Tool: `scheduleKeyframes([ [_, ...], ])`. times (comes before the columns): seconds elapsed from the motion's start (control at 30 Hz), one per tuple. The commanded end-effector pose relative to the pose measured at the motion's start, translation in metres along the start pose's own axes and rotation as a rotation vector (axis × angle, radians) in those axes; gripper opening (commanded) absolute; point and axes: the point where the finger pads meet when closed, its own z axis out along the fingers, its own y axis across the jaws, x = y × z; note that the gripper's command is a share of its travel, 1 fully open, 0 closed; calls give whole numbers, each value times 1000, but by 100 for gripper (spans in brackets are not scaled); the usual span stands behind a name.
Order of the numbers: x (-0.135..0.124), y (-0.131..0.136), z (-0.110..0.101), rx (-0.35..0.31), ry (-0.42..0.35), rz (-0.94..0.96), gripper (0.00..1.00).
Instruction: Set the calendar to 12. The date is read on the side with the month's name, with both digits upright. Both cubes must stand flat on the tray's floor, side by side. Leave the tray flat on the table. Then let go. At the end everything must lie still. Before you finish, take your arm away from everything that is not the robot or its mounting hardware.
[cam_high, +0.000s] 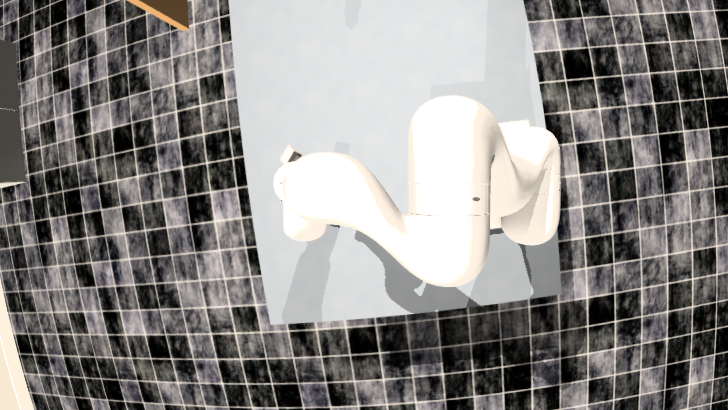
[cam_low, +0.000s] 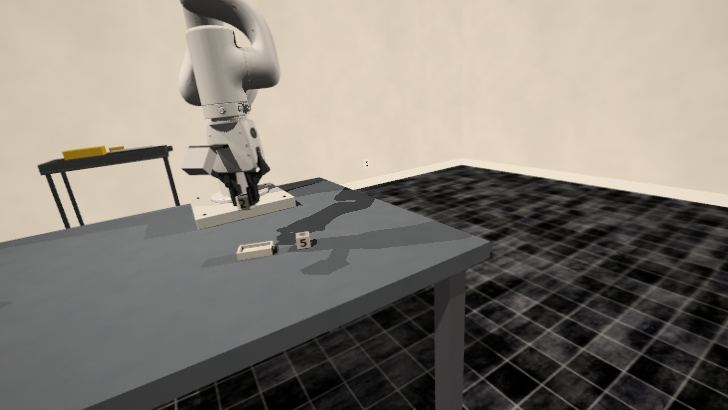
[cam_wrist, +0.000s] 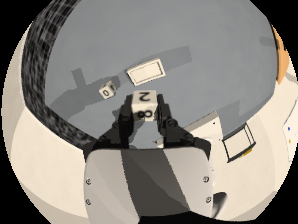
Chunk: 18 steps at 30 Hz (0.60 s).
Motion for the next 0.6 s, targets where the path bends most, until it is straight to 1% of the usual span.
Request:
scheduleKeyframes([
  [0.0,3,5,0,-12,12,173,27],
  [0.1,5,8,0,-12,12,260,27],
  [0.13,6,11,0,-11,13,332,27],
  [0.17,6,11,0,-11,13,333,27],
  [0.2,7,14,0,-11,13,410,27],
  [0.4,11,23,1,-9,15,656,27],
  [0.47,11,23,1,-9,15,656,27],
  [0.53,14,28,1,-8,16,804,27],
  [0.57,14,29,1,-8,16,825,27],
])
